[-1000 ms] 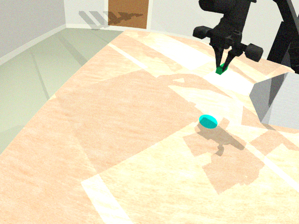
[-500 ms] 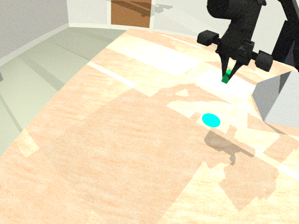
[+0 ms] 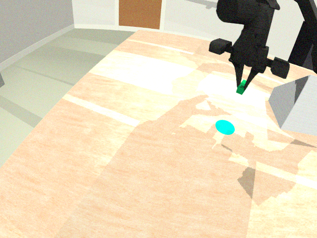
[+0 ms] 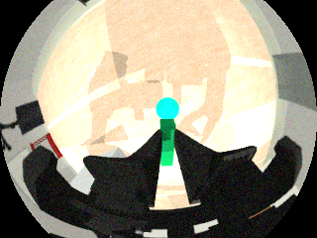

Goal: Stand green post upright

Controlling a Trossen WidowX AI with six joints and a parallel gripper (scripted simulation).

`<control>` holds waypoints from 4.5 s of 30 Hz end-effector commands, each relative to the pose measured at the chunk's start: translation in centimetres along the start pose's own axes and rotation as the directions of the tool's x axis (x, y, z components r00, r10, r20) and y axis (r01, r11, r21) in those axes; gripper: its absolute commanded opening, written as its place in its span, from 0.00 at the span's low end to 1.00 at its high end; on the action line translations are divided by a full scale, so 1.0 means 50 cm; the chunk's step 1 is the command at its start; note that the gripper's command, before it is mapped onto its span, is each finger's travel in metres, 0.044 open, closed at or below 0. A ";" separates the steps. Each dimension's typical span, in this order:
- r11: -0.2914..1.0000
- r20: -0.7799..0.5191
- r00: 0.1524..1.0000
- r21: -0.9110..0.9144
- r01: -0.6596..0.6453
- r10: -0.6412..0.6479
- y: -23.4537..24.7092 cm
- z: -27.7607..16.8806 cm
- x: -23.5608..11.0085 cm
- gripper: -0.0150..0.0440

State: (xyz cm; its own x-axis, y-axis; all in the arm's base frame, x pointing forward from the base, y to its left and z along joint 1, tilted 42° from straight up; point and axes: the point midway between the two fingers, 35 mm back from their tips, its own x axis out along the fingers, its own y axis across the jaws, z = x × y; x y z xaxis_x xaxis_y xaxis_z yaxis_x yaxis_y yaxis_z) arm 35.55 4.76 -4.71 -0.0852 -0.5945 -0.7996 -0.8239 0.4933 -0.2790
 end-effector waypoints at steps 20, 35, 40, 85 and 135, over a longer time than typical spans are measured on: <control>0.994 0.134 0.985 0.009 -0.111 0.109 0.011 0.002 0.032 0.29; 0.986 0.229 0.960 0.005 -0.168 0.163 0.015 0.006 0.048 0.29; 0.983 0.262 0.949 0.003 -0.185 0.178 0.017 0.007 0.053 0.29; 0.964 0.552 0.797 -0.042 -0.264 0.243 0.017 0.014 0.075 0.29; 0.975 0.818 0.545 -0.086 -0.203 0.185 0.004 -0.003 0.063 0.29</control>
State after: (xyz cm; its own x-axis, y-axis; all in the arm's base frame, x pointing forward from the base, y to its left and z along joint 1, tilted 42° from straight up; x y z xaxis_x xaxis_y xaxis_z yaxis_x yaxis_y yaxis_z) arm 35.19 2.92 -7.43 0.2453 0.2703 -0.9310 -0.8307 0.5537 -0.0582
